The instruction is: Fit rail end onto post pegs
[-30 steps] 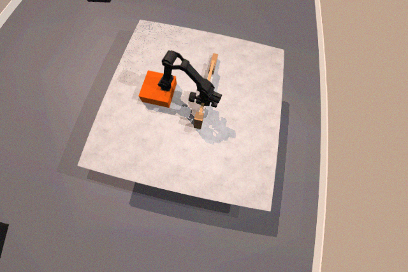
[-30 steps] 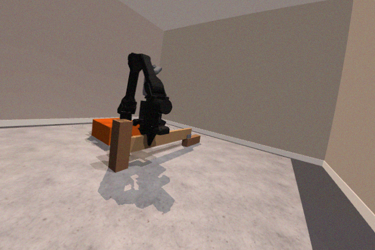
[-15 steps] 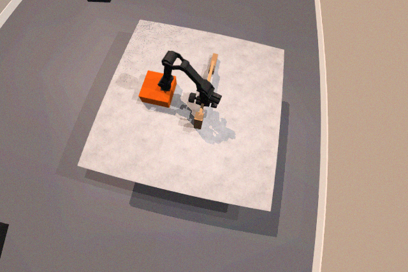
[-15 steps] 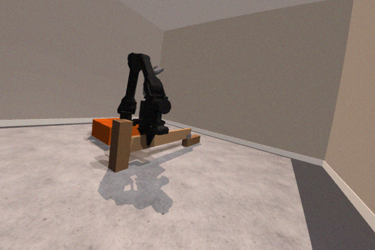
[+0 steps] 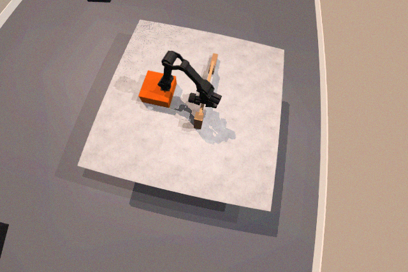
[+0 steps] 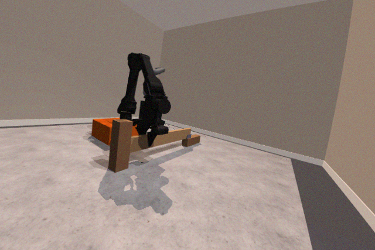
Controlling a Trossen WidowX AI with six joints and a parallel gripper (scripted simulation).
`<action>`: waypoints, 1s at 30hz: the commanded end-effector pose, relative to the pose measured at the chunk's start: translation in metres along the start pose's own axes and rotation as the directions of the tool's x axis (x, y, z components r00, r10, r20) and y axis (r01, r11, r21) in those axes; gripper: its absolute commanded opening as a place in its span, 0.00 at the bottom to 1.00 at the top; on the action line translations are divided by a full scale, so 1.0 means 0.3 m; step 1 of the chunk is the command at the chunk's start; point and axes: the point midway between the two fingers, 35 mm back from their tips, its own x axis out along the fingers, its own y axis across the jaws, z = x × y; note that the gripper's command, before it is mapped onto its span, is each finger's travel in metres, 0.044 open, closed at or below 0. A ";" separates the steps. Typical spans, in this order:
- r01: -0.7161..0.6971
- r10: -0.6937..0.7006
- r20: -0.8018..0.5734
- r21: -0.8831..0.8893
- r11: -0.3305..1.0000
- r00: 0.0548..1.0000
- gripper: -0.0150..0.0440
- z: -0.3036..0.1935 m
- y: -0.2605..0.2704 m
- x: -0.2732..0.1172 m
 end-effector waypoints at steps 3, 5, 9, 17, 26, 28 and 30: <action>0.001 -0.001 0.000 0.000 1.000 1.000 0.83 0.000 -0.001 0.000; 0.001 -0.001 0.000 0.000 1.000 1.000 0.92 0.000 -0.001 0.000; 0.001 -0.001 0.000 0.000 1.000 1.000 1.00 0.000 -0.001 0.000; 0.005 -0.005 0.000 0.000 1.000 1.000 1.00 0.102 -0.001 -0.101; 0.005 -0.005 0.000 0.000 1.000 1.000 1.00 0.102 -0.001 -0.101; 0.005 -0.005 0.000 0.000 1.000 1.000 1.00 0.102 -0.001 -0.101; 0.005 -0.005 0.000 0.000 1.000 1.000 1.00 0.102 -0.001 -0.101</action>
